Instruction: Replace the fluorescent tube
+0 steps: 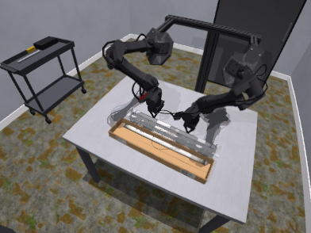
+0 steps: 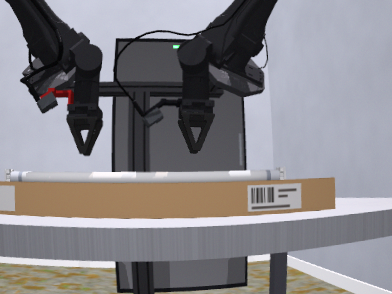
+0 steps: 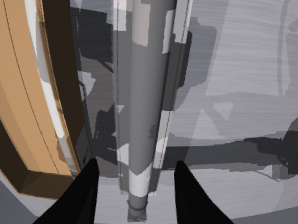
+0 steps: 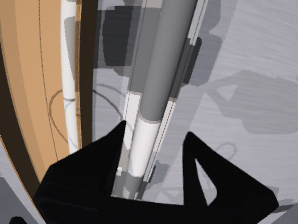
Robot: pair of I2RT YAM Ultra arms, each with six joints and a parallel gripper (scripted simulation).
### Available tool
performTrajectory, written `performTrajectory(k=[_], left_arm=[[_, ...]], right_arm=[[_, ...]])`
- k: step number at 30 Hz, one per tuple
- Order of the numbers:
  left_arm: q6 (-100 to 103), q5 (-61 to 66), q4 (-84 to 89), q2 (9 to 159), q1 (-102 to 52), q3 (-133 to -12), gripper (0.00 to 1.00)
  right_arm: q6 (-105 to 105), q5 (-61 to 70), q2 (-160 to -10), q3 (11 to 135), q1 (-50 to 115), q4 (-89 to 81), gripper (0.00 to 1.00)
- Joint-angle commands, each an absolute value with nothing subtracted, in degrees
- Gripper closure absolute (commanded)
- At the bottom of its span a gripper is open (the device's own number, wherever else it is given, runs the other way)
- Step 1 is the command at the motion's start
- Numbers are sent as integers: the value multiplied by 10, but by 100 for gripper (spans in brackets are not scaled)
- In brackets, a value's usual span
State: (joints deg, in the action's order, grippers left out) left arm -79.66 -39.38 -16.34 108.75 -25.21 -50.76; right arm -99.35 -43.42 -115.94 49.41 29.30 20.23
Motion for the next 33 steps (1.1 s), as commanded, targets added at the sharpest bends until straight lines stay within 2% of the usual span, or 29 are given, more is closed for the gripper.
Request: performTrajectory(k=[1, 13, 14, 21, 33], left_arm=[[-801, -383, -156, 1074, -260, -521, 51], [-801, -383, -156, 1074, -261, -522, 51], [-780, -380, -175, 1051, -266, -525, 51], [-711, -345, -152, 1028, -238, -525, 51], [-450, -219, -76, 876, -165, -558, 51]], right_arm=[[-997, -444, -1160, 499, 302, 207, 51], [-997, -445, -1163, 502, 300, 211, 51], [-979, -443, -1124, 511, 283, 218, 51], [-888, -398, -1099, 513, 270, 182, 51], [-525, -253, -919, 538, 182, 115, 51]])
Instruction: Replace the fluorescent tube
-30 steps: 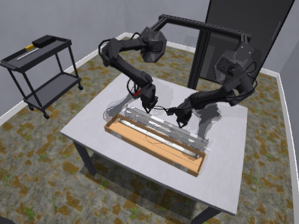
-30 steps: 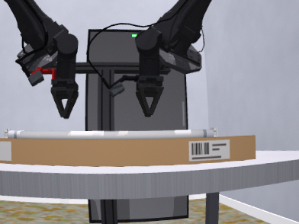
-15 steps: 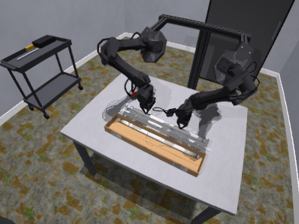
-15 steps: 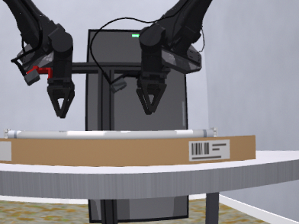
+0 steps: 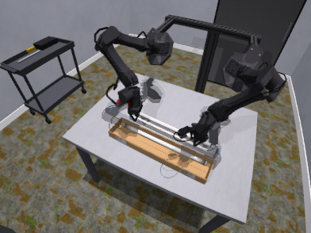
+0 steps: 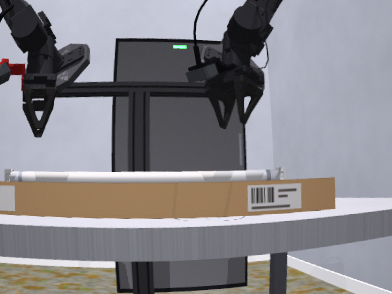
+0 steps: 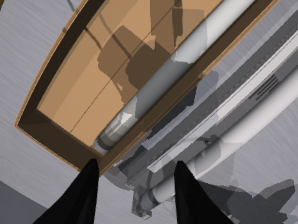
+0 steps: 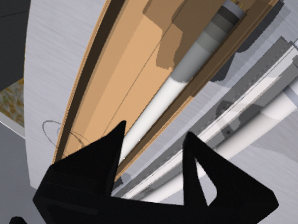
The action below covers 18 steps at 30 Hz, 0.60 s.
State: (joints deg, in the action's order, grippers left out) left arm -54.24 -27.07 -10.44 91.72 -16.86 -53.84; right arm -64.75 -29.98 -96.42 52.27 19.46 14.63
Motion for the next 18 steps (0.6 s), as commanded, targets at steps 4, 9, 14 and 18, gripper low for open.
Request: performTrajectory(k=[4, 9, 14, 18], left_arm=[[-383, -188, -64, 836, -144, -565, 51], [-282, -137, -58, 780, -110, -578, 51], [-175, -82, -19, 716, -78, -588, 51], [-88, -39, -2, 661, -50, -603, 51]], right_arm=[[-447, -216, -872, 547, 157, 96, 51], [-347, -169, -811, 564, 123, 76, 51], [-202, -114, -735, 572, 88, 45, 51], [-94, -67, -670, 587, 57, 24, 51]])
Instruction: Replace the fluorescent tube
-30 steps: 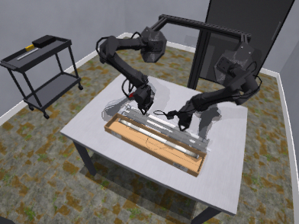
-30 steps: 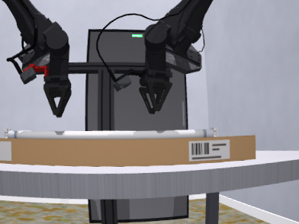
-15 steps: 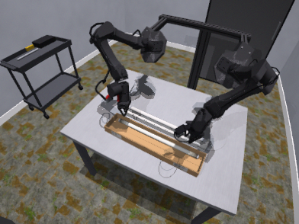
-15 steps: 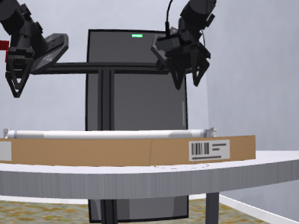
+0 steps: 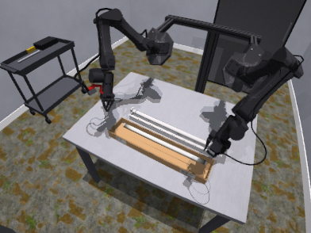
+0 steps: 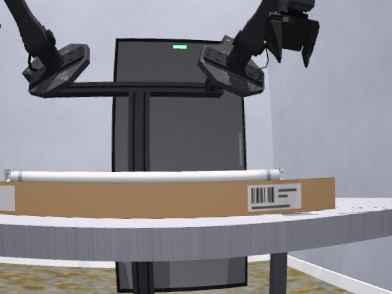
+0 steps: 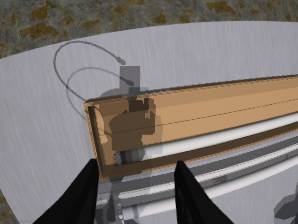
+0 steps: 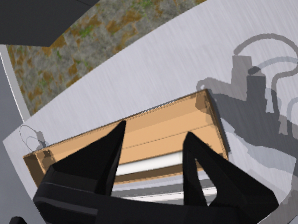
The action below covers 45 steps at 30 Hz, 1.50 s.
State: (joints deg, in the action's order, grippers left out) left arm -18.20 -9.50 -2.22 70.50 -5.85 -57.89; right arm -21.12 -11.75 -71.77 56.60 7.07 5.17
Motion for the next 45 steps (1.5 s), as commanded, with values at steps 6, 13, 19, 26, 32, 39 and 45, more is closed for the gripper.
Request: performTrajectory(k=[6, 13, 19, 26, 32, 39, 45], left_arm=[[1, 3, 15, 620, -24, -608, 51], [22, 24, 24, 588, 0, -618, 51], [-5, 14, -9, 577, -7, -618, 51], [-46, -14, 36, 631, -14, -629, 51], [-133, -46, 90, 692, -34, -661, 51], [-219, -93, 151, 756, -59, -715, 51], [-337, -133, 220, 858, -90, -758, 51]], right_arm=[[-4, -4, -625, 598, 19, -12, 51], [25, 21, -593, 616, -9, -39, 51], [0, 16, -577, 624, 5, 0, 51], [46, -10, -637, 628, 13, -49, 51], [132, -46, -702, 656, 38, -97, 51], [215, -98, -776, 706, 68, -148, 51], [324, -141, -876, 731, 107, -208, 51]])
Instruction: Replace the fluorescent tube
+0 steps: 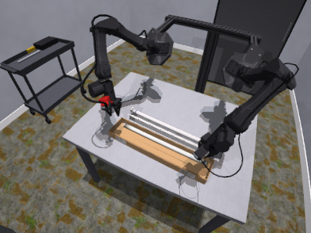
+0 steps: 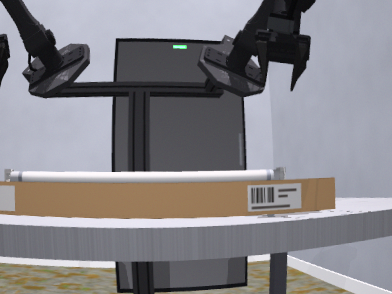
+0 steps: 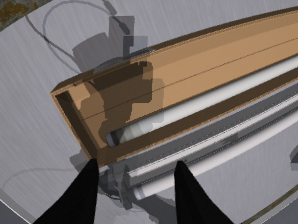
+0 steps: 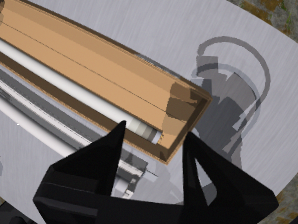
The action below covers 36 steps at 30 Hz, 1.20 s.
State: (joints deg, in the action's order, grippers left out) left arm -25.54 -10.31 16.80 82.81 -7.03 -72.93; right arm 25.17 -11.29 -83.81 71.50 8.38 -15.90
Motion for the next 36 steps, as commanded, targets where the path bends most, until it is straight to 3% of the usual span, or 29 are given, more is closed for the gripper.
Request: performTrajectory(k=[1, 36], left_arm=[[-354, -140, 230, 873, -95, -765, 51], [-660, -287, 477, 1207, -204, -975, 51]], right_arm=[[339, -150, -891, 735, 113, -212, 51], [649, -320, -1251, 937, 247, -442, 51]])
